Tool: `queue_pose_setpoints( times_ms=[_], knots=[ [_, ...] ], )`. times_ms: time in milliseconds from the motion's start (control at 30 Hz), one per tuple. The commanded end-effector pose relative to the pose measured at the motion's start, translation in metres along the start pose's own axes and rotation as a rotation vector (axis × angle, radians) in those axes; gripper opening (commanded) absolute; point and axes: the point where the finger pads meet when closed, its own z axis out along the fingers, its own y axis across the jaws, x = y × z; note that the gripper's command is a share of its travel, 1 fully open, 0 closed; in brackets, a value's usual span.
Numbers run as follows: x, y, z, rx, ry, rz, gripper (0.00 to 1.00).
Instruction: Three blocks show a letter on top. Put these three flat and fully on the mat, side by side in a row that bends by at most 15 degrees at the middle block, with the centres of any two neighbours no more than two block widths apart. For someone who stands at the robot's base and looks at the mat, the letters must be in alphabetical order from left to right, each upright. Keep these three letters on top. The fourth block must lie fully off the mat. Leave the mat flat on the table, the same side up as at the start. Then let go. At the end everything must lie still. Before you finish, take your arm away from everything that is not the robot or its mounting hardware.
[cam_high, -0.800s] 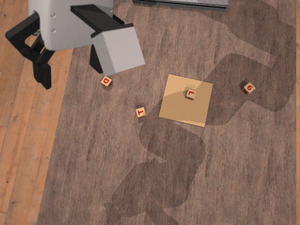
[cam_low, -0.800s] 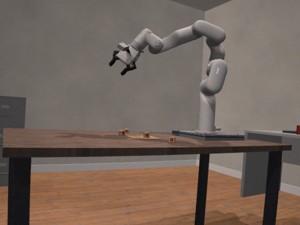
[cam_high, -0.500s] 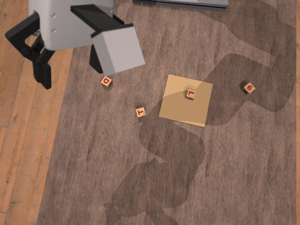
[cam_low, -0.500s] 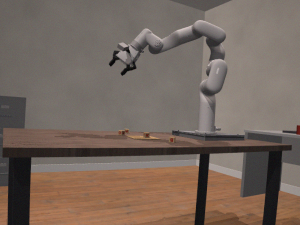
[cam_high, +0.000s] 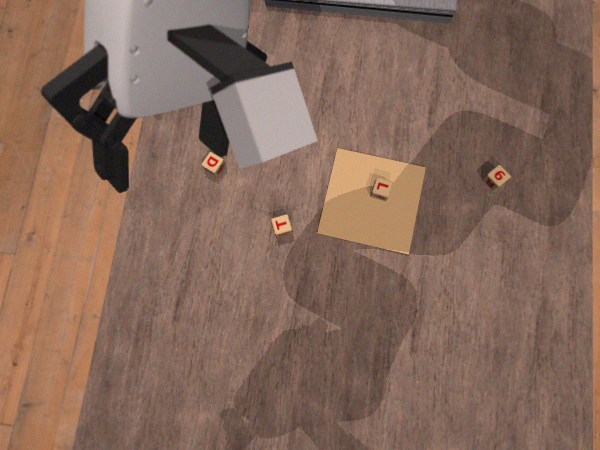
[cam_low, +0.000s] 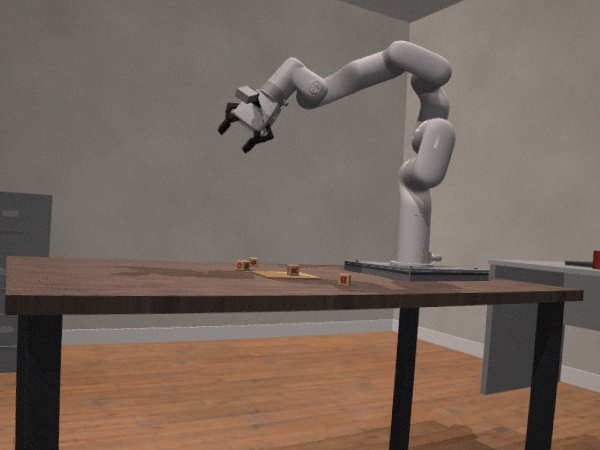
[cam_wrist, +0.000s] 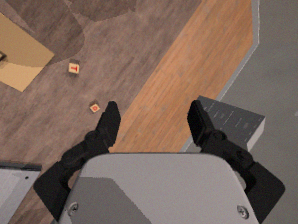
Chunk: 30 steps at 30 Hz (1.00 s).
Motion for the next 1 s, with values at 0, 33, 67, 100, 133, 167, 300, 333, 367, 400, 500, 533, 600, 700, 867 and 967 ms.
queue_pose_setpoints(
  times_ms=[0,33,67,100,133,167,300,333,367,400,500,533,600,700,867,967],
  knots=[
    [0.045,-0.039,0.019,0.069,0.037,-0.044,1.00],
    [0.052,-0.046,0.022,0.081,0.043,-0.051,1.00],
    [0.059,-0.054,0.025,0.094,0.048,-0.060,1.00],
    [0.067,-0.062,0.028,0.107,0.053,-0.068,1.00],
    [0.074,-0.070,0.031,0.119,0.058,-0.076,1.00],
    [0.081,-0.078,0.033,0.132,0.063,-0.085,1.00],
    [0.094,-0.095,0.037,0.156,0.071,-0.101,1.00],
    [0.112,-0.120,0.043,0.191,0.083,-0.127,1.00],
    [0.117,-0.126,0.044,0.200,0.085,-0.134,1.00],
    [0.122,-0.133,0.045,0.210,0.088,-0.141,1.00],
    [0.138,-0.159,0.049,0.244,0.096,-0.168,1.00],
    [0.144,-0.169,0.050,0.256,0.099,-0.177,1.00],
    [0.154,-0.188,0.052,0.280,0.103,-0.197,1.00],
    [0.168,-0.216,0.053,0.314,0.108,-0.226,1.00],
    [0.181,-0.245,0.054,0.347,0.112,-0.256,1.00],
    [0.196,-0.290,0.053,0.396,0.113,-0.304,1.00]
  ],
)
